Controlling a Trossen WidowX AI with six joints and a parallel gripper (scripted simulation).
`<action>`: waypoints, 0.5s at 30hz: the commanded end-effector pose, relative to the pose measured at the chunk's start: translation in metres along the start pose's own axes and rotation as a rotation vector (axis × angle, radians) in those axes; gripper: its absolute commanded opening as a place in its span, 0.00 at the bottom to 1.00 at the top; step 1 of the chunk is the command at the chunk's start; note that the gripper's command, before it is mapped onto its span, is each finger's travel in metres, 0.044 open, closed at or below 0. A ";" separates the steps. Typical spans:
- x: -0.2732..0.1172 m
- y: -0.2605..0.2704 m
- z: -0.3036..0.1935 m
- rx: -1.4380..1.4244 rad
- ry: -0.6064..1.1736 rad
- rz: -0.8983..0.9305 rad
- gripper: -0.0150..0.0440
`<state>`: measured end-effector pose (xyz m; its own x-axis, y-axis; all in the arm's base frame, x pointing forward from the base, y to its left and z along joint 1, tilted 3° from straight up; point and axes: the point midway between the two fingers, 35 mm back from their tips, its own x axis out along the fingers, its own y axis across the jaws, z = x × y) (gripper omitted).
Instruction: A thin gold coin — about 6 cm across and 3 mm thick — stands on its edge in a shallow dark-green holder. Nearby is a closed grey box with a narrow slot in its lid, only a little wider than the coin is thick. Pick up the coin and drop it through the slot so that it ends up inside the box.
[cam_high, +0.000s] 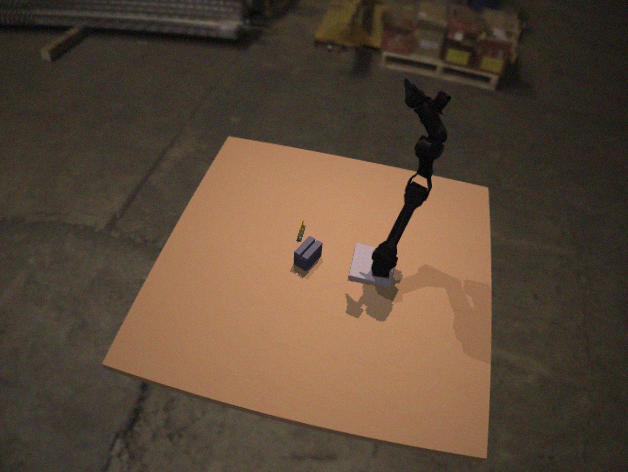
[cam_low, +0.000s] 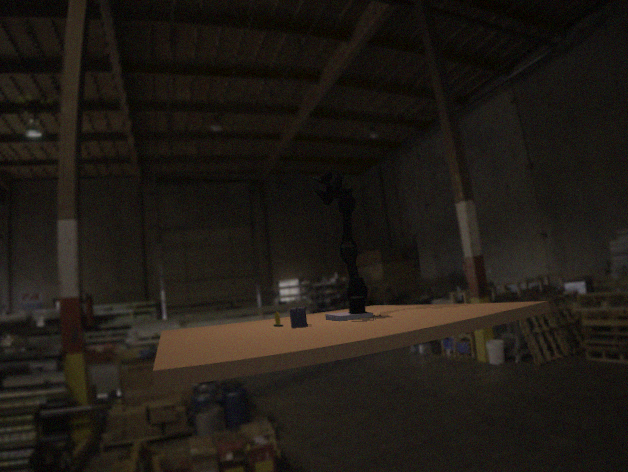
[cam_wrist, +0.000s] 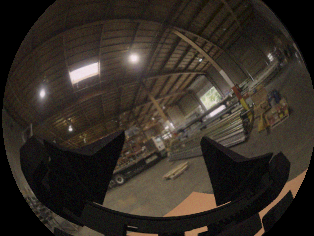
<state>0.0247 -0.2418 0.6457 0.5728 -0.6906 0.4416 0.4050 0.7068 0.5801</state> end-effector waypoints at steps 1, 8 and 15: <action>0.000 0.001 0.000 -0.004 -0.002 0.001 0.89; -0.023 0.059 0.015 -0.255 -0.134 0.059 0.58; -0.051 0.152 0.004 -0.636 -0.298 0.168 0.53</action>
<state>0.0310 -0.1472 0.7006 0.4758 -0.5952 0.6476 0.6436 0.7374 0.2050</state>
